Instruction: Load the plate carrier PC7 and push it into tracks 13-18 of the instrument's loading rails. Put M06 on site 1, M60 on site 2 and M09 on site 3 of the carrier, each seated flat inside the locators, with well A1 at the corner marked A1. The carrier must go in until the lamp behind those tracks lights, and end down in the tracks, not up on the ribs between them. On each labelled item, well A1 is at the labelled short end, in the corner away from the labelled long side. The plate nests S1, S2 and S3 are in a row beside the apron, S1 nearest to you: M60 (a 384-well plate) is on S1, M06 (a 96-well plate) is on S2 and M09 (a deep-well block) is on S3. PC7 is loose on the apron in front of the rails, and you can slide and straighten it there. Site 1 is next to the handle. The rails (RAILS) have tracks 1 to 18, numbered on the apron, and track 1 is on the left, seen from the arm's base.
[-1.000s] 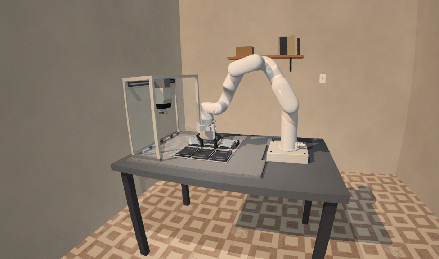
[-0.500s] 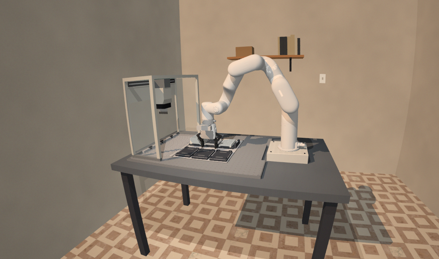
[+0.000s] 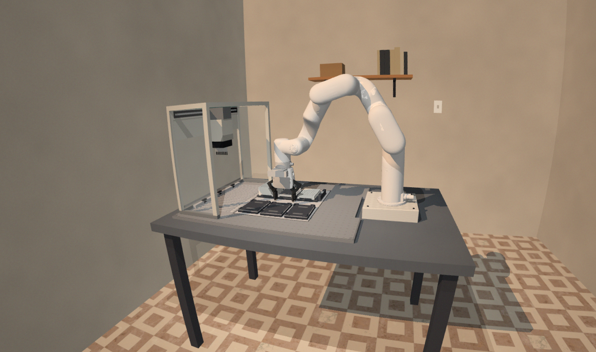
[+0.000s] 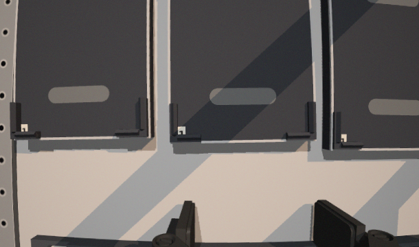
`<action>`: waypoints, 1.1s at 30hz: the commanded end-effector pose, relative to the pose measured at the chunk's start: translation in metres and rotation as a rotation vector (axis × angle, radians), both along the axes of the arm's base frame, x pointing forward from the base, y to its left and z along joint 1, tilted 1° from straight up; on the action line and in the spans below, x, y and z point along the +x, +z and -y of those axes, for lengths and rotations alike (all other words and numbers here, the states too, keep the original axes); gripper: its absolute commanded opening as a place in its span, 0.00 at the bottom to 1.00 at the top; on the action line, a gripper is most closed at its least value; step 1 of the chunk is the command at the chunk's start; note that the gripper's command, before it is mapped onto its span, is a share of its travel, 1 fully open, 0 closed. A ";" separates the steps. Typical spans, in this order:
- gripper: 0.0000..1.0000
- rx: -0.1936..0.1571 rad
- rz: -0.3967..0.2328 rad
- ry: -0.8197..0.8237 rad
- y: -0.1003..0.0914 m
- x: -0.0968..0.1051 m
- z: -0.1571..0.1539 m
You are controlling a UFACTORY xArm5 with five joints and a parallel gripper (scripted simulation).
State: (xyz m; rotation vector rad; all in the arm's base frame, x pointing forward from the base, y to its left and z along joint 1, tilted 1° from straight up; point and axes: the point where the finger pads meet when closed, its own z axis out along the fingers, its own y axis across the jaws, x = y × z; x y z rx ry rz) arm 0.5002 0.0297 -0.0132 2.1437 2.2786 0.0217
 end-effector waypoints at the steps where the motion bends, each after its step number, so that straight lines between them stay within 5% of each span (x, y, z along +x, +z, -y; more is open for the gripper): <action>1: 1.00 0.001 0.004 0.000 0.001 0.002 0.002; 33: 1.00 0.001 0.004 0.000 0.001 0.002 0.016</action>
